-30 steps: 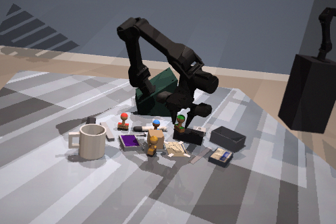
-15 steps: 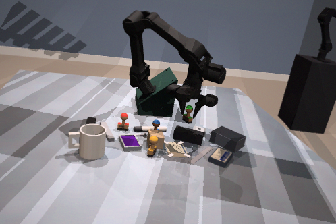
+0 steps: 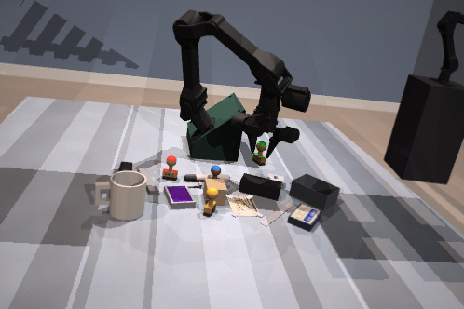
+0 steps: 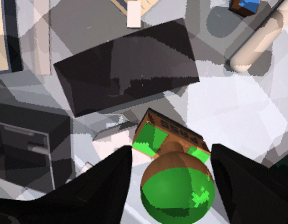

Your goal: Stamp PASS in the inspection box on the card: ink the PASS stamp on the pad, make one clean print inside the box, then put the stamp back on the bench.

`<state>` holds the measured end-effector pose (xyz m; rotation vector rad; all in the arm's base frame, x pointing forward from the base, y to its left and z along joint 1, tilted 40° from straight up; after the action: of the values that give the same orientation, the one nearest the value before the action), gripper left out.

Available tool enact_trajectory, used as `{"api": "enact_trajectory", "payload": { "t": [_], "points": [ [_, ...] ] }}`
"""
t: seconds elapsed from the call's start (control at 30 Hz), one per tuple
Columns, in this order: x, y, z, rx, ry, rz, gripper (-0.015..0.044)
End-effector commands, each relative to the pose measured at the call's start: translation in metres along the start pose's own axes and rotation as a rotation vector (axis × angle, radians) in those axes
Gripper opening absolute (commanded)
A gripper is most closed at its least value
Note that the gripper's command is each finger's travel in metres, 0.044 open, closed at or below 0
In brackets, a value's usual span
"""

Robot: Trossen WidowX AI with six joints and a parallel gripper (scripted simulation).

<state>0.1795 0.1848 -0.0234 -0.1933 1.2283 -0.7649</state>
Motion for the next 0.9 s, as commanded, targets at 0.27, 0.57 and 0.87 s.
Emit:
{"api": "enact_trajectory", "payload": {
  "t": [0.27,0.57,0.87],
  "points": [
    [0.019,0.001,-0.001,0.002,0.003,-0.001,0.0000],
    [0.034,0.001,-0.001,0.002,0.002,-0.001,0.0000],
    [0.049,0.000,-0.001,0.002,0.002,-0.002,0.0000]
  ]
}}
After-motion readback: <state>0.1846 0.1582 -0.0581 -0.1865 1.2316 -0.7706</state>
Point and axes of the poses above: the point midway between the two fingers, 35 mm back from their tips, its own x axis out along the fingers, its own y axis across the jaws, z = x × y, the point moved 4 cm from there along -x, back along the fingers, and after that the axes turned 6 degrees about -x, right-handed, at the moved point
